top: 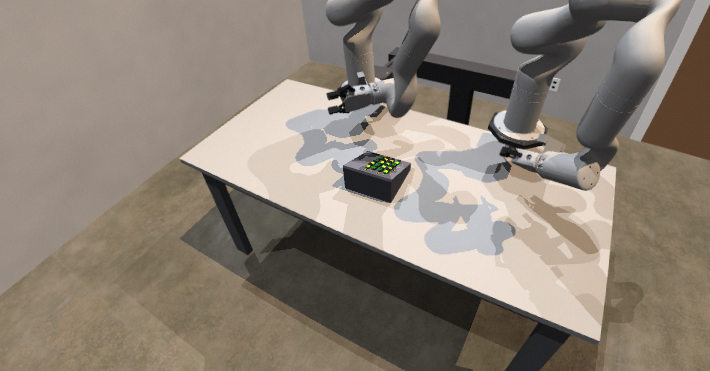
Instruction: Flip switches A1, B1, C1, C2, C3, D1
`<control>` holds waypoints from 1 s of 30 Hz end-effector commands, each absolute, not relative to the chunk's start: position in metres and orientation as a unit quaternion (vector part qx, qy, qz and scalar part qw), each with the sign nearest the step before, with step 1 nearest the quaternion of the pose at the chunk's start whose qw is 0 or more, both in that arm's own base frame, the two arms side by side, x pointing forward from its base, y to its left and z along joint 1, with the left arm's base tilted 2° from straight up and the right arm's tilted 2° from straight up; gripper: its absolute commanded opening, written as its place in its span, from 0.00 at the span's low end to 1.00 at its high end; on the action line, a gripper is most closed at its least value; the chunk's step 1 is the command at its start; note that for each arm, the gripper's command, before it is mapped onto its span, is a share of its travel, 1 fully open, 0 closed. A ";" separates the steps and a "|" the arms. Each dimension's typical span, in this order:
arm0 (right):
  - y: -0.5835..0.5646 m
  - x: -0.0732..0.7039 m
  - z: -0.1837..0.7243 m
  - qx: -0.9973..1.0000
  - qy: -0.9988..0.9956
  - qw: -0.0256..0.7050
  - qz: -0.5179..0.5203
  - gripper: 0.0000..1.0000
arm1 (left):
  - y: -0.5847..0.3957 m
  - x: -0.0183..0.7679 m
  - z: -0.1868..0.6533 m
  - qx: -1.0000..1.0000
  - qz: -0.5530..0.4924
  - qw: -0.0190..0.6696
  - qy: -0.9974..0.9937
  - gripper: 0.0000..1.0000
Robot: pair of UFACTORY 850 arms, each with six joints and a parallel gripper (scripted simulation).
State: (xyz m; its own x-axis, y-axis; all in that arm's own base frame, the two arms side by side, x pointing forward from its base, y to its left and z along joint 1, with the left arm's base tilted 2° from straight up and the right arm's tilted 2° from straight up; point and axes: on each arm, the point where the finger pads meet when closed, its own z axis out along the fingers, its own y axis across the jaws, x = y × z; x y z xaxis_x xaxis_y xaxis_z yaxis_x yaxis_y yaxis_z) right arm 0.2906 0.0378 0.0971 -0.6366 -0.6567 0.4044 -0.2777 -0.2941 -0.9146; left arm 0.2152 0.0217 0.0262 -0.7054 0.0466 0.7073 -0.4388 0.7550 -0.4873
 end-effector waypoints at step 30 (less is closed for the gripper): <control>0.038 0.291 0.097 -0.404 0.578 0.136 -0.696 1.00 | 0.061 0.238 0.048 0.045 0.360 0.289 -0.886 1.00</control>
State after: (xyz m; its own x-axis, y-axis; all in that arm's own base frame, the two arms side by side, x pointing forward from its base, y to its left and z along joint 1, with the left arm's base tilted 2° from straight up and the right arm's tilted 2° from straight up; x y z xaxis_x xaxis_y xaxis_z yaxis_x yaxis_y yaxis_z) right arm 0.2906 0.0378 0.0971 -0.6366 -0.6567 0.4044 -0.2777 -0.2941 -0.9146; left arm 0.2346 0.0542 0.0441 -0.8113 0.1154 0.5731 -0.3145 0.7402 -0.5943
